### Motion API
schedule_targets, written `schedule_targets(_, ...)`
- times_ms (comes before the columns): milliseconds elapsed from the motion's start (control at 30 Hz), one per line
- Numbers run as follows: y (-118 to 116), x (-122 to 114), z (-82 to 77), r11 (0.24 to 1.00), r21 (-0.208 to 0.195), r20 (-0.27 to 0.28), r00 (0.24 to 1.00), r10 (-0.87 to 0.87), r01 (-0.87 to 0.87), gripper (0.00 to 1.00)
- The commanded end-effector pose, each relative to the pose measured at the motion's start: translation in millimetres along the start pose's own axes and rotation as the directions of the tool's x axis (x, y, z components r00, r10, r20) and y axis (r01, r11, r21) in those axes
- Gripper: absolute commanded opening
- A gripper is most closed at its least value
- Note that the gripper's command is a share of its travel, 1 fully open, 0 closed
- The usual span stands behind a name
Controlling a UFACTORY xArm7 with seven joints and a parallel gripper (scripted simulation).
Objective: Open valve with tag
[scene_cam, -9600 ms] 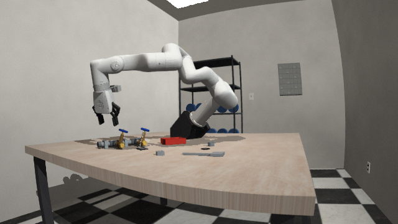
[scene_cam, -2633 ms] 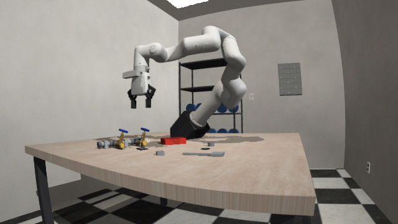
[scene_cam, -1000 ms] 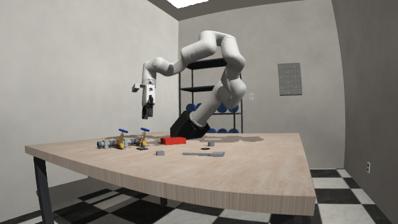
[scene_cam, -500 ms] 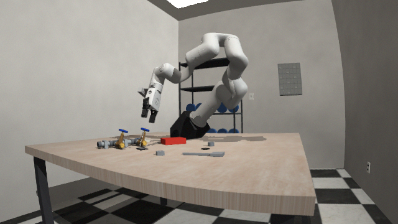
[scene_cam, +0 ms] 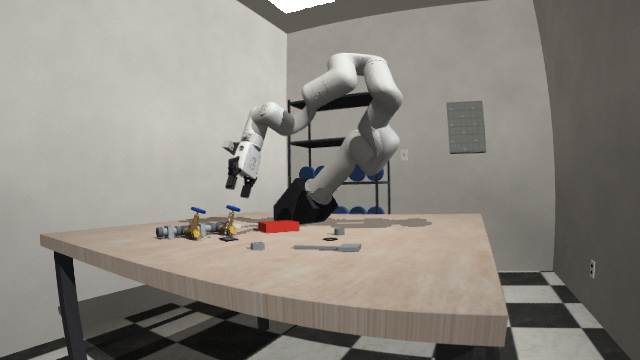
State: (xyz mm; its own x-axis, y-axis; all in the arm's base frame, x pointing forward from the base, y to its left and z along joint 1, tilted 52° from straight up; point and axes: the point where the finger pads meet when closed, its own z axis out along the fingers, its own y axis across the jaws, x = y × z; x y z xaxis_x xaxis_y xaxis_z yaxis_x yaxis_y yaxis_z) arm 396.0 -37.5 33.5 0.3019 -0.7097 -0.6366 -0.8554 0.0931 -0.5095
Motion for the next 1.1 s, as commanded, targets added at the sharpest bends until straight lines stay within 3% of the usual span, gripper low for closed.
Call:
schedule_targets(0,-1,1,-0.8,1.0,0.003,-0.004,1.0,0.0,0.0,1.0)
schedule_targets(567,-2,1,24.1,1.0,0.003,-0.004,1.0,-0.001,0.001,1.0)
schedule_targets(1067,-2,1,55.0,1.0,0.003,-0.004,1.0,-0.001,0.001,1.0)
